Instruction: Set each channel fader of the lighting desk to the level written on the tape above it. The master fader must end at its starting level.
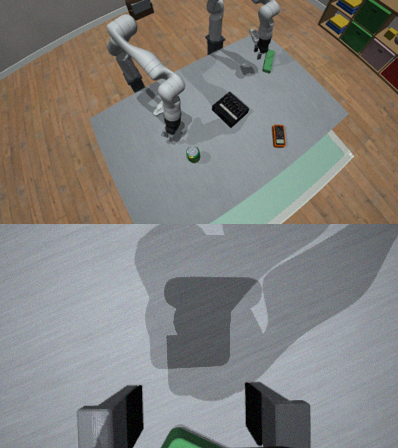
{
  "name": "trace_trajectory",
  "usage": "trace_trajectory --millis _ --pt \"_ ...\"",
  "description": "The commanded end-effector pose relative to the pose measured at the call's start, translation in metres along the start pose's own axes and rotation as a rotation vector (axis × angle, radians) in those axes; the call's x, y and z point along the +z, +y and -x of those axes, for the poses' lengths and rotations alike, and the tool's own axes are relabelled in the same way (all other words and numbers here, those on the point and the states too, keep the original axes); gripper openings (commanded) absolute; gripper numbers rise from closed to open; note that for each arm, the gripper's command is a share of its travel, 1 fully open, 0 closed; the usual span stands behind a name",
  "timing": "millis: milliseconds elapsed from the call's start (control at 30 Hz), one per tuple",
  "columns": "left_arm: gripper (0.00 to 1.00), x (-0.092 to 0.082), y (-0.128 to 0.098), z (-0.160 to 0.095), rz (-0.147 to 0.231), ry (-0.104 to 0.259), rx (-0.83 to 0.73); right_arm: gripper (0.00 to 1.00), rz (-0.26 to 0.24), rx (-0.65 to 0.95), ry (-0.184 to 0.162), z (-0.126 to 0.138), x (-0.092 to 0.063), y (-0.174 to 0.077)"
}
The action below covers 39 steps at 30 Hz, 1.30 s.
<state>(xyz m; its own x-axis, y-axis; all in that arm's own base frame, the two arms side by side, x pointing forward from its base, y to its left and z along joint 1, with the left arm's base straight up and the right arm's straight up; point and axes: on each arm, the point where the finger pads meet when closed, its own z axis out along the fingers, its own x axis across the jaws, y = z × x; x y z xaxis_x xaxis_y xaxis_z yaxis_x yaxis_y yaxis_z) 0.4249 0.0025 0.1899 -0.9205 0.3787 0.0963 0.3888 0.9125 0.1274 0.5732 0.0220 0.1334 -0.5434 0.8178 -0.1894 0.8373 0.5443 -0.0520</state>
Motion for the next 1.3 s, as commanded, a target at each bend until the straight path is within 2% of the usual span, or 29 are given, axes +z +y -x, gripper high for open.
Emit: trace_trajectory --millis 0,67,133,333,567,633,833,1133,1200,1267 --pt "1.0 -0.001 0.0 0.0 0.001 -0.002 0.0 1.0 -0.007 0.072 0.009 0.025 0.003 -0.021" --pt "1.0 -0.001 0.0 0.0 0.001 -0.002 0.0 1.0 -0.007 0.072 0.009 0.025 0.003 -0.021" --pt "1.0 -0.001 0.0 0.0 0.001 -0.002 0.0 1.0 -0.014 0.121 0.015 0.041 0.005 -0.036" --pt "1.0 -0.001 0.0 0.0 0.001 -0.002 0.0 1.0 -0.035 0.288 0.036 0.088 0.013 -0.092" --pt "1.0 -0.001 0.0 0.0 0.001 -0.002 0.0 1.0 -0.061 0.512 0.062 0.139 0.021 -0.173" --pt "1.0 -0.001 0.0 0.0 0.001 -0.002 0.0 1.0 -0.061 0.512 0.062 0.139 0.021 -0.173" --pt "1.0 -0.001 0.0 0.0 0.001 -0.002 0.0 1.0 -0.083 0.729 0.085 0.172 0.027 -0.256" --pt "1.0 -0.001 0.0 0.0 0.001 -0.002 0.0 1.0 -0.111 1.03 0.113 0.192 0.03 -0.373" --pt "1.0 -0.001 0.0 0.0 0.001 -0.002 0.0 1.0 -0.111 1.03 0.113 0.192 0.03 -0.373" --pt "1.0 -0.001 0.0 0.0 0.001 -0.002 0.0 1.0 -0.118 1.108 0.119 0.193 0.03 -0.402"
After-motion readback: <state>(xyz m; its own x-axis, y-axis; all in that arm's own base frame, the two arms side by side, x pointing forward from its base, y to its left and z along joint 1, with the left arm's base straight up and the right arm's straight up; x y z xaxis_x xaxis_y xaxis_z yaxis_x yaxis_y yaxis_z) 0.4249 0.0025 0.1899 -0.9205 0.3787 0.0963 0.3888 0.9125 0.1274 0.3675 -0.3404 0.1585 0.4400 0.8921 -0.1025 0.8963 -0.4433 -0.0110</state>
